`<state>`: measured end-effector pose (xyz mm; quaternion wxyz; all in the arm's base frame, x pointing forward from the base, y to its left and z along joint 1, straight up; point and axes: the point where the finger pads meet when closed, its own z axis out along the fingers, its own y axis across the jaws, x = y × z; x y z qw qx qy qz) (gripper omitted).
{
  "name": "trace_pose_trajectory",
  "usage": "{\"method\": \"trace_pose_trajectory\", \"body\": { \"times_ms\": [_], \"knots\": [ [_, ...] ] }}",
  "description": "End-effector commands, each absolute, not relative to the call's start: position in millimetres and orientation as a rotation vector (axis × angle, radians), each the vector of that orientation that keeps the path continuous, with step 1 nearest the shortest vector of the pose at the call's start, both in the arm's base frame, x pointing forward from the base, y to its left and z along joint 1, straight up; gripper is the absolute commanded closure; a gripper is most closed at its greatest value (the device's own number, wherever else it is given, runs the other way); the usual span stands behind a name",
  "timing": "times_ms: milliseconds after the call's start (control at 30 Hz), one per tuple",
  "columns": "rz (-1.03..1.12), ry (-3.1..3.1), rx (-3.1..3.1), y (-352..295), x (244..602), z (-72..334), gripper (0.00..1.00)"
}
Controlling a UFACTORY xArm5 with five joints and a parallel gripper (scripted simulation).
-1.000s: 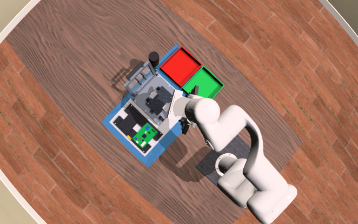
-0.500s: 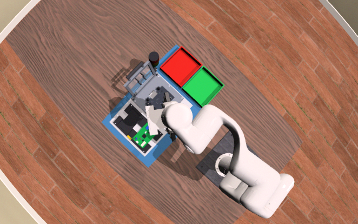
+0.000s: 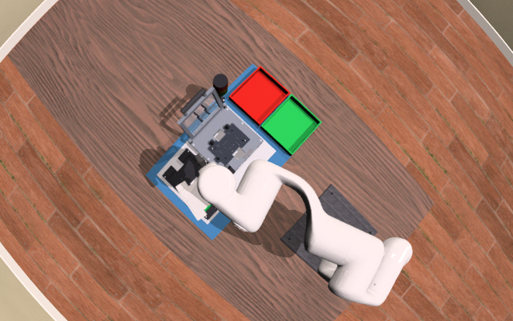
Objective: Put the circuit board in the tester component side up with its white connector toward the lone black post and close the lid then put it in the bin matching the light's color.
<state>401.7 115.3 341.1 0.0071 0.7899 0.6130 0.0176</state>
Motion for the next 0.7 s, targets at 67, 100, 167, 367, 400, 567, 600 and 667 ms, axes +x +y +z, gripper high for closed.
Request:
{"method": "trace_pose_trajectory", "body": {
  "times_ms": [67, 100, 167, 367, 400, 567, 600, 667],
  "knots": [
    [0.014, 2.173, 2.264, 156, 408, 333, 0.0],
    [0.011, 2.189, 2.25, 158, 408, 332, 0.0],
    [0.009, 2.203, 2.236, 161, 408, 331, 0.0],
    [0.009, 2.206, 2.234, 161, 408, 331, 0.0],
    [0.009, 2.206, 2.234, 161, 408, 331, 0.0],
    [0.009, 2.206, 2.234, 161, 408, 331, 0.0],
    [0.009, 2.206, 2.234, 161, 408, 331, 0.0],
    [0.009, 2.206, 2.234, 161, 408, 331, 0.0]
  ]
}}
